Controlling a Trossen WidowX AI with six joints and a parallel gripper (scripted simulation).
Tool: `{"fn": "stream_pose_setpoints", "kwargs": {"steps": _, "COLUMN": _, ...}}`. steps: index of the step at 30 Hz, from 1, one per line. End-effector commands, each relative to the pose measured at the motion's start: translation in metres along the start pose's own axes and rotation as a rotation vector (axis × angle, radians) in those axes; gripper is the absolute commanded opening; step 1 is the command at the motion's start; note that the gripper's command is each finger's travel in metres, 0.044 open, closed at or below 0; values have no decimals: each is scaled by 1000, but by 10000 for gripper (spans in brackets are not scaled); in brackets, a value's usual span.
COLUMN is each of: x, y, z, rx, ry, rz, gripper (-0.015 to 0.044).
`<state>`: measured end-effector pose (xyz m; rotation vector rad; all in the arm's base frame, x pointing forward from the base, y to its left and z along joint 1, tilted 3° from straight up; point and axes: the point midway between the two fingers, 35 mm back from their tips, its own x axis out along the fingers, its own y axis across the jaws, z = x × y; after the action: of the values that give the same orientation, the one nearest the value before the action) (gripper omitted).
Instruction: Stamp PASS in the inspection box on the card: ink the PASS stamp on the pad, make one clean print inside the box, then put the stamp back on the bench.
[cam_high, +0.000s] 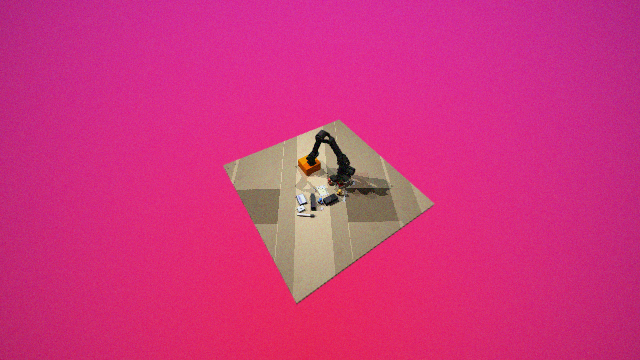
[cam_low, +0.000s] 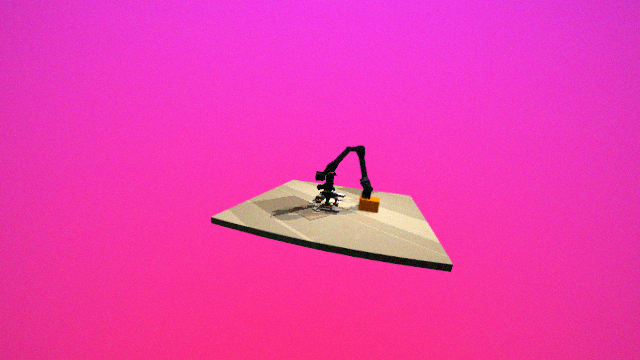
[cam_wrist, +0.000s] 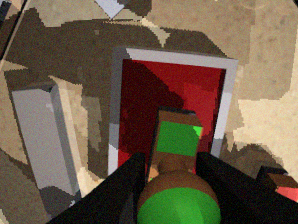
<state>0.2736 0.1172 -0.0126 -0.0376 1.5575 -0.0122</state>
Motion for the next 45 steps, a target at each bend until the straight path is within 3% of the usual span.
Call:
{"fn": "stream_pose_setpoints", "kwargs": {"steps": 1, "x": -3, "y": 1, "z": 1, "rx": 0, "ry": -2, "rz": 5, "gripper": 0}}
{"fn": "stream_pose_setpoints", "kwargs": {"steps": 37, "x": -52, "y": 1, "z": 1, "rx": 0, "ry": -2, "rz": 5, "gripper": 0}}
{"fn": "stream_pose_setpoints", "kwargs": {"steps": 45, "x": -52, "y": -33, "z": 4, "rx": -41, "ry": -2, "rz": 2, "gripper": 0}}
